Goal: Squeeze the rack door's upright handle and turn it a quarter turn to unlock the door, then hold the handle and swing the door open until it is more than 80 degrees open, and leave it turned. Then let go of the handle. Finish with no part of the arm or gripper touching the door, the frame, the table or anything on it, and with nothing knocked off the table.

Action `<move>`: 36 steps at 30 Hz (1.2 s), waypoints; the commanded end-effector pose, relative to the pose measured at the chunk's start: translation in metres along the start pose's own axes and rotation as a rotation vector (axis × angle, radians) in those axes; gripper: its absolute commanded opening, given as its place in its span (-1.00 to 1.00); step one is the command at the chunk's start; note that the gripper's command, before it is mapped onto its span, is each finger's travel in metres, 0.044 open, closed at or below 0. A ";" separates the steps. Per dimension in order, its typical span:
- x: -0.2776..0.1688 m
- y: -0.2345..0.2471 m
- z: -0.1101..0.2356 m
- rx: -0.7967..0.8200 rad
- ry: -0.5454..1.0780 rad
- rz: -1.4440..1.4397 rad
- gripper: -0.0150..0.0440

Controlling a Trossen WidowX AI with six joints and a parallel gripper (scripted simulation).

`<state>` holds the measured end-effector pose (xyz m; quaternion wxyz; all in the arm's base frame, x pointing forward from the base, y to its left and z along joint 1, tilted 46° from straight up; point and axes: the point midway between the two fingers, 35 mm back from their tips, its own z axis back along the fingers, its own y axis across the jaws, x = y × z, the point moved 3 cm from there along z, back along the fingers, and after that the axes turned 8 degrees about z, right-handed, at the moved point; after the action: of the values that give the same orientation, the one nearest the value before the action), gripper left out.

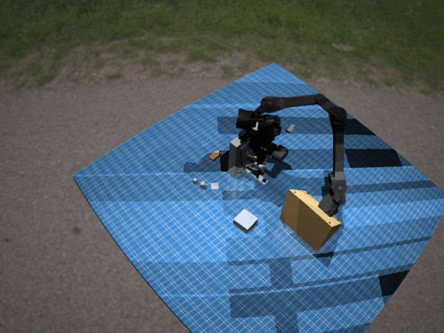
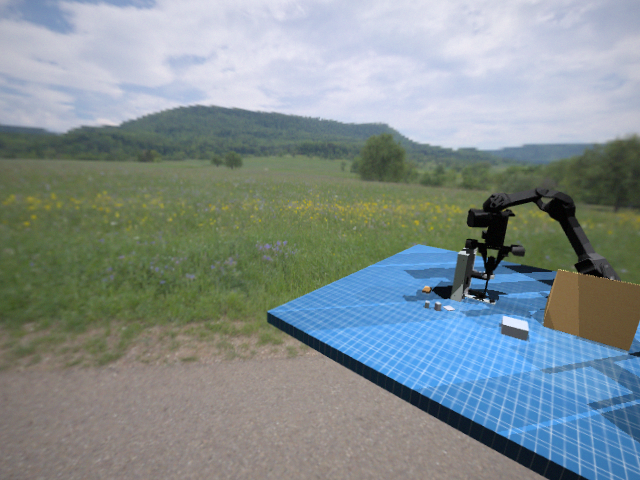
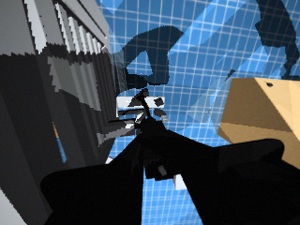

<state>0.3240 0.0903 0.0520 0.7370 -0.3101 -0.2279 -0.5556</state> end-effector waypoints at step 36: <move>0.043 -0.076 0.000 -0.003 -0.004 0.780 -0.42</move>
<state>0.2671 0.0521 0.0906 0.8829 -0.3705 -0.1058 -0.2683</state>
